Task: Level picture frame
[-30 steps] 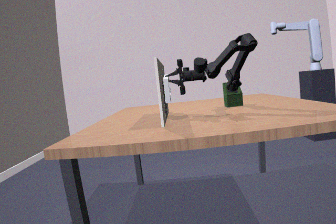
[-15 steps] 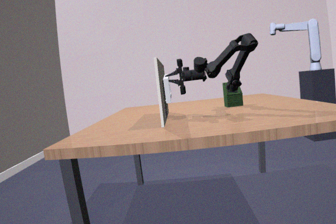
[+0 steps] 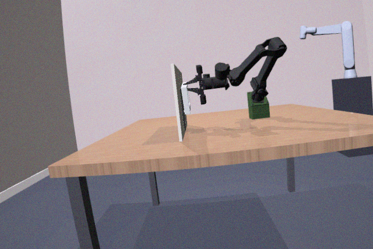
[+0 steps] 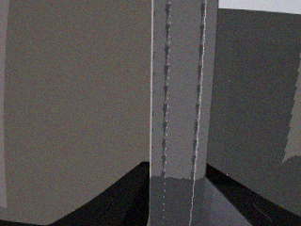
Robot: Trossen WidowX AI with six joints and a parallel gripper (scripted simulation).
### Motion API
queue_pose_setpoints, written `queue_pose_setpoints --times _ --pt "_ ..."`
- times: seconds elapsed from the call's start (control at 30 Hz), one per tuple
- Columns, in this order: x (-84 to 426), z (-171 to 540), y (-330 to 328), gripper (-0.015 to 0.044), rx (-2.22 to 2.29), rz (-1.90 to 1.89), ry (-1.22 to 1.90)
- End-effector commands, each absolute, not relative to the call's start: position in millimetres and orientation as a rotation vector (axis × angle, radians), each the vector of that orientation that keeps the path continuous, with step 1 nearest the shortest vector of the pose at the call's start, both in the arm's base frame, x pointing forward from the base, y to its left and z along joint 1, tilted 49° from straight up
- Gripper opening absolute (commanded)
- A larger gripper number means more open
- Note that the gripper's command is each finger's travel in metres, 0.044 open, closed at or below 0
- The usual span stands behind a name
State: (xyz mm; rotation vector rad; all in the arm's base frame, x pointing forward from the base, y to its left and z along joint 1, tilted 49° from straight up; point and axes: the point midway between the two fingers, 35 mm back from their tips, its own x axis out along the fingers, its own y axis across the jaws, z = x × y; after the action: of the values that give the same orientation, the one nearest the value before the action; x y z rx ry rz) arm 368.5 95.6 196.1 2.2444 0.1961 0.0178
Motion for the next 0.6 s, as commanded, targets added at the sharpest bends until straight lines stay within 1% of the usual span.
queue_pose_setpoints --times 0.0,0.57 --pt "370.0 203.7 90.9 0.0000 2.247 0.030 0.170" --pt "370.2 205.2 89.7 0.0000 2.247 0.030 0.170"
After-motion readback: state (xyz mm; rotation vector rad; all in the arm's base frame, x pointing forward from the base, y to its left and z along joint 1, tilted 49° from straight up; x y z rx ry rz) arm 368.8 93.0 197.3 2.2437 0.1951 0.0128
